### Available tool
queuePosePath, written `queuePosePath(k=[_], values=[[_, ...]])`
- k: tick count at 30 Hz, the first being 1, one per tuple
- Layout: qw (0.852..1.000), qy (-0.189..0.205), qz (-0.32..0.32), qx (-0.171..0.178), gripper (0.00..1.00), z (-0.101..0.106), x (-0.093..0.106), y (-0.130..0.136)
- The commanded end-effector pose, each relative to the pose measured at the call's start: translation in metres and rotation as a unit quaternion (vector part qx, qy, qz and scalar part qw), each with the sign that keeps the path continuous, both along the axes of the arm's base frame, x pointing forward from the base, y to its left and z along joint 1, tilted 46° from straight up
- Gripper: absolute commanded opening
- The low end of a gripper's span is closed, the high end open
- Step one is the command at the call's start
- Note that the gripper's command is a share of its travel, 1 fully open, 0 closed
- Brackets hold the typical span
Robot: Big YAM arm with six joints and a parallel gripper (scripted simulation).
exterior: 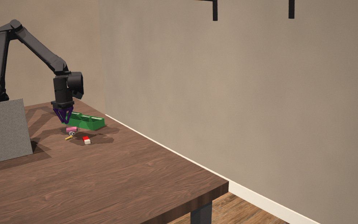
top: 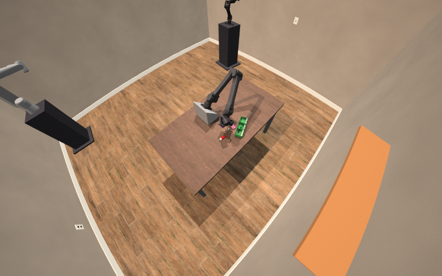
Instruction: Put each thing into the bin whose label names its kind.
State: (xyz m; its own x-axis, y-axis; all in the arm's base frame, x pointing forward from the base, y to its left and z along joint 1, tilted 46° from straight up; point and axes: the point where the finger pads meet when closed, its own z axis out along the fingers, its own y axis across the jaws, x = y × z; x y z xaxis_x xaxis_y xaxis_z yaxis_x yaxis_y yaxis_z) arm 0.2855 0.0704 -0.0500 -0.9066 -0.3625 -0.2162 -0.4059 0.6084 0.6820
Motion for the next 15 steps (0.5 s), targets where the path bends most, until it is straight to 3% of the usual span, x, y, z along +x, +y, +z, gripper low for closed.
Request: queuePosePath(k=[1,15], values=[[1.000,-0.015,-0.003,-0.001,0.28,0.0043,0.0126,-0.0037],[1.000,-0.015,-0.003,-0.001,0.28,0.0049,0.0125,-0.0026]])
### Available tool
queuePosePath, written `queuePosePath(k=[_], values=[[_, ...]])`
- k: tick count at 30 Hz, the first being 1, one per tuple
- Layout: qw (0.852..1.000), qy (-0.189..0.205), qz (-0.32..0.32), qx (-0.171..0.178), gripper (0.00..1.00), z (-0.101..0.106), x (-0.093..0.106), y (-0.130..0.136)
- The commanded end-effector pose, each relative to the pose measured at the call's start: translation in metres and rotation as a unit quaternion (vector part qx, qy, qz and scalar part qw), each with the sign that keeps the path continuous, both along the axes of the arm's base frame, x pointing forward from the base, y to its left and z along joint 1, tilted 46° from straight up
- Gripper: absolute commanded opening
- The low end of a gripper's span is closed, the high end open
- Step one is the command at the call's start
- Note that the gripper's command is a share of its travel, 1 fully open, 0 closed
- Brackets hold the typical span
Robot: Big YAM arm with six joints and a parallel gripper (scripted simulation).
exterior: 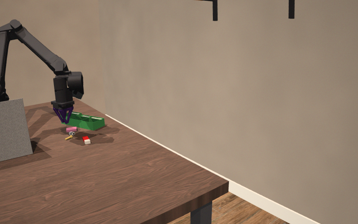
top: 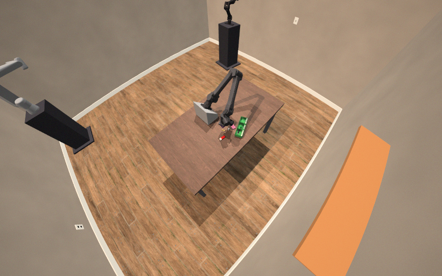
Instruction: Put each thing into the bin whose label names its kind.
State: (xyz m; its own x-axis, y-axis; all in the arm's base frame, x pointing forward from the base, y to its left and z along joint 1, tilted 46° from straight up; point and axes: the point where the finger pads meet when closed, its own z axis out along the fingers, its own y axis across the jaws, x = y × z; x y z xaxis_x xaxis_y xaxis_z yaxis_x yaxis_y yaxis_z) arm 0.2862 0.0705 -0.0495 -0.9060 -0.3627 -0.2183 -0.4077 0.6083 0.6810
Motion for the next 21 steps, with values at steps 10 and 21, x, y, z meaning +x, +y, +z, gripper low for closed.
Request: queuePosePath(k=[10,21], values=[[1.000,-0.014,-0.003,-0.001,0.28,0.005,0.012,-0.002],[1.000,0.001,0.001,0.002,0.28,-0.021,-0.003,0.025]])
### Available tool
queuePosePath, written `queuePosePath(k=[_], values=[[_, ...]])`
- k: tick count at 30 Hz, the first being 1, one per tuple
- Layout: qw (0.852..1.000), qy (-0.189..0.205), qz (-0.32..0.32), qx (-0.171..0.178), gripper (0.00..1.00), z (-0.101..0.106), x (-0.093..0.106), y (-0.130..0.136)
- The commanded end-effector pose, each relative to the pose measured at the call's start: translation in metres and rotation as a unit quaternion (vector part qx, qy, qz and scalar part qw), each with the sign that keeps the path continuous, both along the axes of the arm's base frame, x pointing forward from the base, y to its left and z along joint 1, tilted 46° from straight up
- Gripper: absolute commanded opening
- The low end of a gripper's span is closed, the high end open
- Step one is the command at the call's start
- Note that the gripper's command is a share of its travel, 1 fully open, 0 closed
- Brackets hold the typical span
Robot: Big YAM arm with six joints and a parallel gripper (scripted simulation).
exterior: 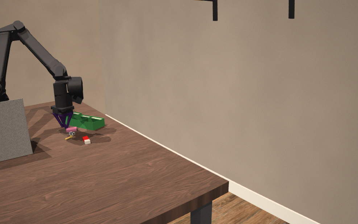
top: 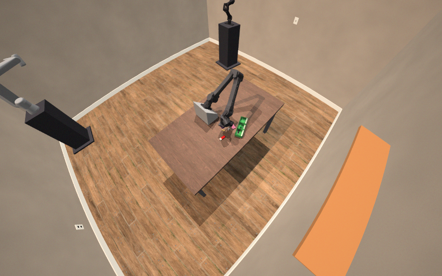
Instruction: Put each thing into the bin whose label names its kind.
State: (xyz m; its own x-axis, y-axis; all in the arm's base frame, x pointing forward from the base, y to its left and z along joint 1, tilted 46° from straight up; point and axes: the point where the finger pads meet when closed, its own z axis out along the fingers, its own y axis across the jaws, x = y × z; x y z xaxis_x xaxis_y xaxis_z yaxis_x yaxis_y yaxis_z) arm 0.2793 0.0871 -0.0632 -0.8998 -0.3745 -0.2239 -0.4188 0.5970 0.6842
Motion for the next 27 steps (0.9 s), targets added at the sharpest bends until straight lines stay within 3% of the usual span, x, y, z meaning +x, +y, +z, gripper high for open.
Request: queuePosePath(k=[1,10,11,13,16,20,24,27], values=[[1.000,0.001,-0.006,-0.002,0.28,-0.010,0.005,0.011],[1.000,0.003,-0.006,-0.001,0.28,-0.030,0.002,0.031],[1.000,-0.023,-0.008,-0.002,0.28,-0.021,0.022,0.030],[0.999,-0.026,-0.023,-0.003,0.28,-0.021,0.030,0.020],[1.000,0.003,-0.006,-0.002,0.28,-0.034,0.002,0.034],[1.000,0.003,-0.006,-0.001,0.28,-0.037,-0.001,0.037],[1.000,-0.024,-0.008,-0.001,0.28,-0.029,0.021,0.039],[1.000,-0.022,-0.017,-0.001,0.28,-0.030,0.023,0.034]])
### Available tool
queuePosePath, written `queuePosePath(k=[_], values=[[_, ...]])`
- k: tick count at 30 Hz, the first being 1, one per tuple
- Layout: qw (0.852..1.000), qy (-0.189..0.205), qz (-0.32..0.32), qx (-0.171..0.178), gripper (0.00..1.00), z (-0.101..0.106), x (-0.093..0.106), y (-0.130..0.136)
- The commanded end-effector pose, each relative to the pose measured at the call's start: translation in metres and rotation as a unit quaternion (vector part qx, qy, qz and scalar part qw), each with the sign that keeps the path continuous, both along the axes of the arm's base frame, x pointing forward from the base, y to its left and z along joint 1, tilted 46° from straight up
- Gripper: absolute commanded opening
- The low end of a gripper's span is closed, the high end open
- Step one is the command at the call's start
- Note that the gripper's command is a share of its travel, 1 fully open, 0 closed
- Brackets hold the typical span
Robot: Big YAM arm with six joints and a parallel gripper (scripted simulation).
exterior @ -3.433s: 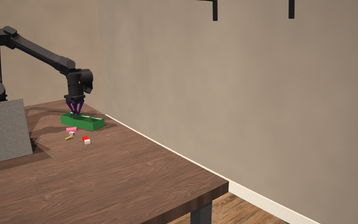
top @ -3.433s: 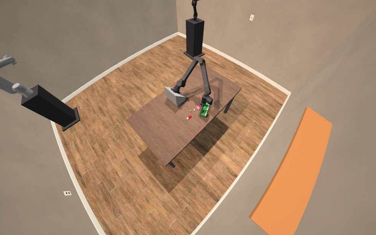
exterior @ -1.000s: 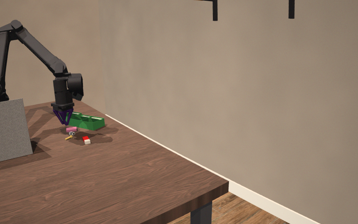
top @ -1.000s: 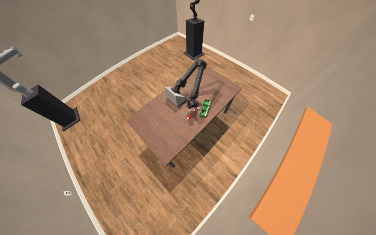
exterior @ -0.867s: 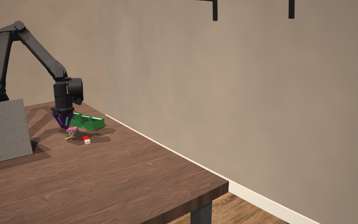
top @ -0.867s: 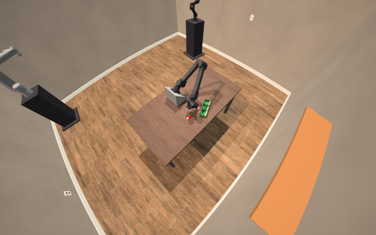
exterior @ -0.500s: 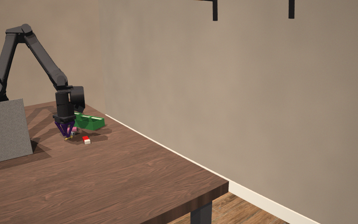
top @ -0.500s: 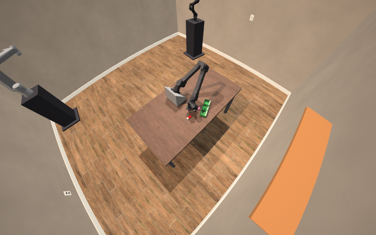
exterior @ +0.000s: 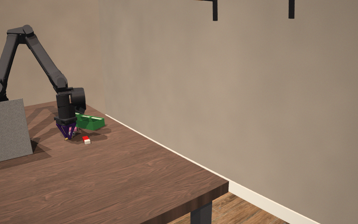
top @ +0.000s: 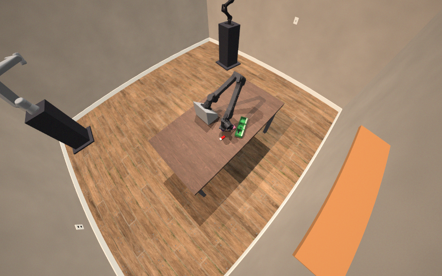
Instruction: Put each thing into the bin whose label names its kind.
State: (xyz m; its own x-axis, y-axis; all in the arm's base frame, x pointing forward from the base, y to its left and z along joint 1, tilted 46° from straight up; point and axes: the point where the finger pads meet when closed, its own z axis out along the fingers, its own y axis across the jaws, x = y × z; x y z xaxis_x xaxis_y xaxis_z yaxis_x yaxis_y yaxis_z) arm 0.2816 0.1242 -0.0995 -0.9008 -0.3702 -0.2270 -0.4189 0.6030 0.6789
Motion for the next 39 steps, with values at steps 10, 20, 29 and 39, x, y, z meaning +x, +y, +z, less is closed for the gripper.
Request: queuePosePath(k=[10,20,29,39], values=[[1.000,-0.006,-0.008,0.001,0.09,0.001,0.006,-0.003],[1.000,-0.009,-0.015,0.001,0.09,0.000,0.012,-0.009],[1.000,-0.006,-0.008,0.001,0.09,0.001,0.006,-0.004],[1.000,-0.018,-0.012,0.001,0.09,0.009,0.017,-0.012]])
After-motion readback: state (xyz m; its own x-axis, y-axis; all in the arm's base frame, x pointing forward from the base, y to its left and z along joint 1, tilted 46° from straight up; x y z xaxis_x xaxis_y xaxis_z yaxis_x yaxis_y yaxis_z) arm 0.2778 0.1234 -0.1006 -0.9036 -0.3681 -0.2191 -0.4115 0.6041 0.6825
